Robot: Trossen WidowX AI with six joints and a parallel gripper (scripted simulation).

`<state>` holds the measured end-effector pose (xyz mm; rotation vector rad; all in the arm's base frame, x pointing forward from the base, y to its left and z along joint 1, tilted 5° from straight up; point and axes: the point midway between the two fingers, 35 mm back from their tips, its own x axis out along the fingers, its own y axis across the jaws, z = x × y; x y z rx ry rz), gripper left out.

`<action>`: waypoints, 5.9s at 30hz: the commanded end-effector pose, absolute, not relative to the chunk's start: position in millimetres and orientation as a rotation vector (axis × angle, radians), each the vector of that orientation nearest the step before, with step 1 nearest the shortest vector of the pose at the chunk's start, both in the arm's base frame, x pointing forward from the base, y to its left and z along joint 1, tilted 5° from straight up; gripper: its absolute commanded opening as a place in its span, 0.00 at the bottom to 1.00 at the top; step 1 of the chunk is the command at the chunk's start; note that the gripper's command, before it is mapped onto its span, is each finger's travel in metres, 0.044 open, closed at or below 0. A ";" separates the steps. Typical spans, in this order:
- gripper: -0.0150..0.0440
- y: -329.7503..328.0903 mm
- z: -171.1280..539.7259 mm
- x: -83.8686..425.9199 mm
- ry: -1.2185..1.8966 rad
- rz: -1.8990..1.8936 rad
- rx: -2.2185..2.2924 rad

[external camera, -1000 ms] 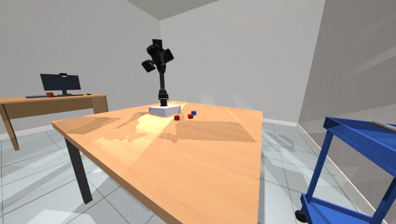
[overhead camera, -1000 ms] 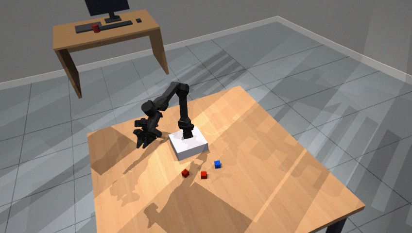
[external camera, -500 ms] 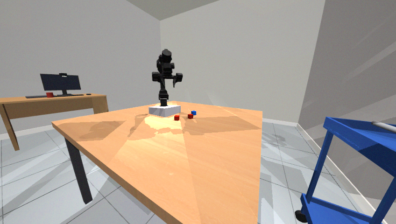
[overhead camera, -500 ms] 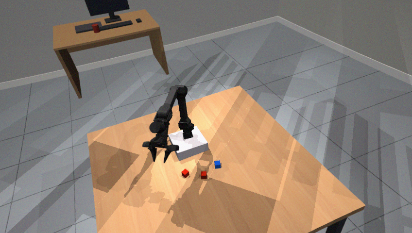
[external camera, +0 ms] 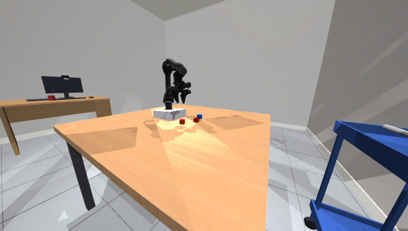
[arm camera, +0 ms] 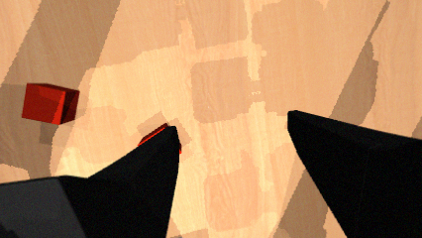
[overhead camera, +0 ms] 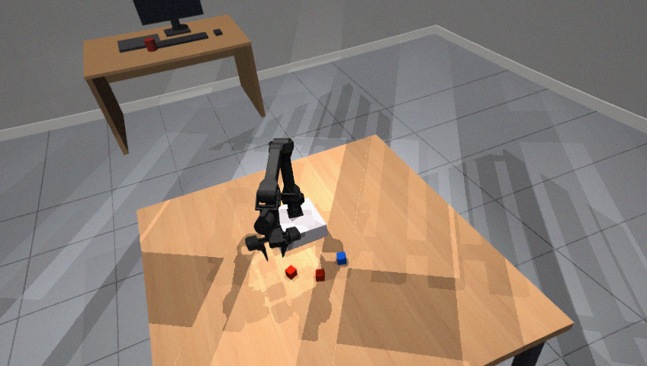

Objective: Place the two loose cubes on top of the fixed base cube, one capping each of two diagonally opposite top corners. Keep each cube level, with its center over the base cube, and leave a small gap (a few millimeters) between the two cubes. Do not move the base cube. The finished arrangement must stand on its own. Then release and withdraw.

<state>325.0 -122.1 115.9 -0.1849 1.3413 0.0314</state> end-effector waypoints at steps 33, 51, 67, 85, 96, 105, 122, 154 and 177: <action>0.70 -75.7 2.8 282.8 1.563 0.474 -0.418; 0.70 -75.2 -22.7 281.7 1.563 0.474 -0.417; 0.43 -74.9 -29.4 281.1 1.563 0.474 -0.417; 0.43 -78.3 23.4 289.8 1.563 0.474 -0.418; 0.43 -78.9 58.8 289.6 1.563 0.474 -0.418; 0.43 -78.6 80.0 287.3 1.563 0.474 -0.418; 0.43 -31.4 70.8 300.6 1.606 0.167 -0.119; 0.43 71.4 51.5 302.0 1.569 -0.464 0.502; 0.43 117.5 42.8 290.7 1.496 -0.751 0.779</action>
